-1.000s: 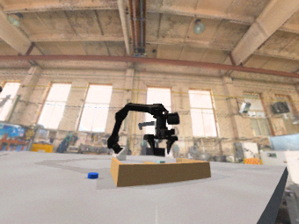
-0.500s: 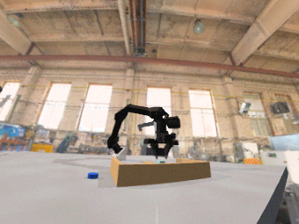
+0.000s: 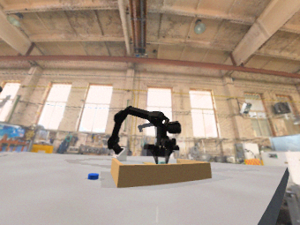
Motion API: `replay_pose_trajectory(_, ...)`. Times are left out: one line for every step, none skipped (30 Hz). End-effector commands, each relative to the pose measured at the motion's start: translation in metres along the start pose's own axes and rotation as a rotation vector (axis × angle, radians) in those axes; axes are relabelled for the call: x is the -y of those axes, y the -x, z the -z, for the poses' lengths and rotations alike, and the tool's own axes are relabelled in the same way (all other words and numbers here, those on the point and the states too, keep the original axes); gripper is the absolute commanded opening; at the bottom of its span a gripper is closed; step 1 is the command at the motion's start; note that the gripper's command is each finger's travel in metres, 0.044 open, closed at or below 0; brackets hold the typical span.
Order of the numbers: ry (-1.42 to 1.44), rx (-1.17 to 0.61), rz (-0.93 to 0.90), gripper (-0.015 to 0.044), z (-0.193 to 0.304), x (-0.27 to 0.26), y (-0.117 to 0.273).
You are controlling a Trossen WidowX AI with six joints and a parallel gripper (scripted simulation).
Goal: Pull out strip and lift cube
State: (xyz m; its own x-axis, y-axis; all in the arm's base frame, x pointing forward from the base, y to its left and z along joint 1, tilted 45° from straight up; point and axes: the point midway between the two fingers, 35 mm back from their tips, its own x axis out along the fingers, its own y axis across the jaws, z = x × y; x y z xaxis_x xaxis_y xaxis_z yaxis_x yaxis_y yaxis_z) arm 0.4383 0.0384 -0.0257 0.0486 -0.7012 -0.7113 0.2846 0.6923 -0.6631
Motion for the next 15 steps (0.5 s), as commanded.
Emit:
replay_pose_trajectory(0.004, 0.003, 0.006, 0.025, 0.0003, 0.0012, -0.0068)
replay_pose_trajectory(0.004, 0.003, 0.006, 0.025, 0.0003, 0.0013, -0.0076)
replay_pose_trajectory(0.004, 0.003, 0.006, 0.025, 0.0004, 0.0013, -0.0079)
replay_pose_trajectory(0.004, 0.003, 0.006, 0.025, 0.0004, 0.0013, -0.0079)
replay_pose_trajectory(0.0, -0.001, 0.001, 0.0224, 0.0004, 0.0007, -0.0056)
replay_pose_trajectory(0.0, -0.001, 0.001, 0.0197, 0.0004, 0.0007, -0.0056)
replay_pose_trajectory(0.0, -0.001, 0.001, 0.0171, 0.0004, 0.0007, -0.0056)
replay_pose_trajectory(0.0, -0.001, 0.001, 0.0145, 0.0004, 0.0007, -0.0056)
replay_pose_trajectory(0.0, -0.001, 0.001, 0.0138, 0.0004, 0.0007, -0.0056)
replay_pose_trajectory(0.0, -0.001, 0.001, 0.0132, 0.0004, 0.0007, -0.0056)
replay_pose_trajectory(0.0, -0.001, 0.001, 0.0125, 0.0004, 0.0007, -0.0056)
replay_pose_trajectory(0.0, -0.001, 0.001, 0.0118, 0.0004, 0.0007, -0.0056)
replay_pose_trajectory(0.0, -0.001, 0.001, 0.0112, 0.0004, 0.0007, -0.0056)
replay_pose_trajectory(0.0, -0.001, 0.001, 0.0105, 0.0004, 0.0007, -0.0056)
replay_pose_trajectory(0.0, -0.001, 0.001, 0.0098, 0.0004, 0.0007, -0.0056)
